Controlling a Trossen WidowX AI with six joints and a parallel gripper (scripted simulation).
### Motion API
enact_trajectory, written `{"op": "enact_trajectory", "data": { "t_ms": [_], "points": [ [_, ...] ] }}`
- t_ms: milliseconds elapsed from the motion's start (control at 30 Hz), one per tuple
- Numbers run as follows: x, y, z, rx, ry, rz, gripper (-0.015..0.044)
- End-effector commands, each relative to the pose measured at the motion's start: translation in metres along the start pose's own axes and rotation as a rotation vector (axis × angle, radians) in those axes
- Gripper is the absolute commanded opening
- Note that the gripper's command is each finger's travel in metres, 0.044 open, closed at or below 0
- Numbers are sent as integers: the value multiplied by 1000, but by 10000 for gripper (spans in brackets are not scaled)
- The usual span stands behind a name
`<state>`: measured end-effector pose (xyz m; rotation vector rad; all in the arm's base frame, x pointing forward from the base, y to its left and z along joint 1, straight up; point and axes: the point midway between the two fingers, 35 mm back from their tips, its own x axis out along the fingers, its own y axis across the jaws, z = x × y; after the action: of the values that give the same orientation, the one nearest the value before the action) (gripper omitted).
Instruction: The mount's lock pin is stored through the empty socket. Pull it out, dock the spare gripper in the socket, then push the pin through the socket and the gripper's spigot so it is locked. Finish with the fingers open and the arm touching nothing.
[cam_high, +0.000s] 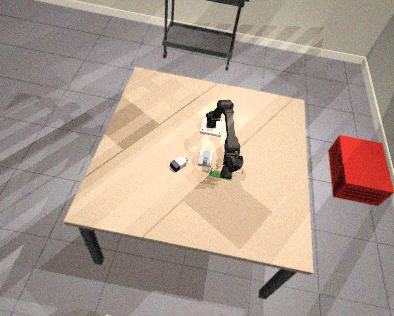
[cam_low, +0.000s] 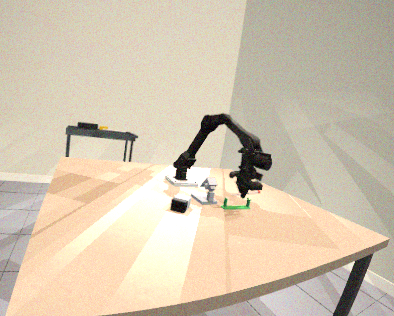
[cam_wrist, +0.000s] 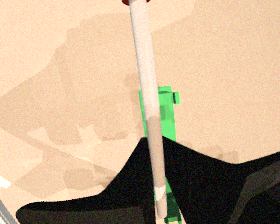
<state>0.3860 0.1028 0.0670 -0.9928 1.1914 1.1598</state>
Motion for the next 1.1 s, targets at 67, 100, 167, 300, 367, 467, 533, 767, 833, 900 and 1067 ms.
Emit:
{"op": "enact_trajectory", "data": {
  "t_ms": [67, 100, 167, 300, 367, 467, 533, 767, 833, 900, 1067],
  "points": [
    [-1, 0, 0, 0, 0, 0, 0],
    [-1, 0, 0, 0, 0, 0, 0],
    [-1, 0, 0, 0, 0, 0, 0],
    [-3, -1, -4, 0, 1, 0, 0],
    [-6, -3, -10, -1, 1, 0, 0],
    [-10, -5, -19, -2, 2, 0, 0],
    [-12, -6, -25, -3, 3, -1, 0],
    [-21, -9, -46, -5, 4, -1, 0],
    [-24, -10, -51, -5, 5, -1, 0],
    [-25, -10, -53, -6, 5, -1, 0],
    [-19, -10, -53, -6, 5, 3, 0]
  ]
}}
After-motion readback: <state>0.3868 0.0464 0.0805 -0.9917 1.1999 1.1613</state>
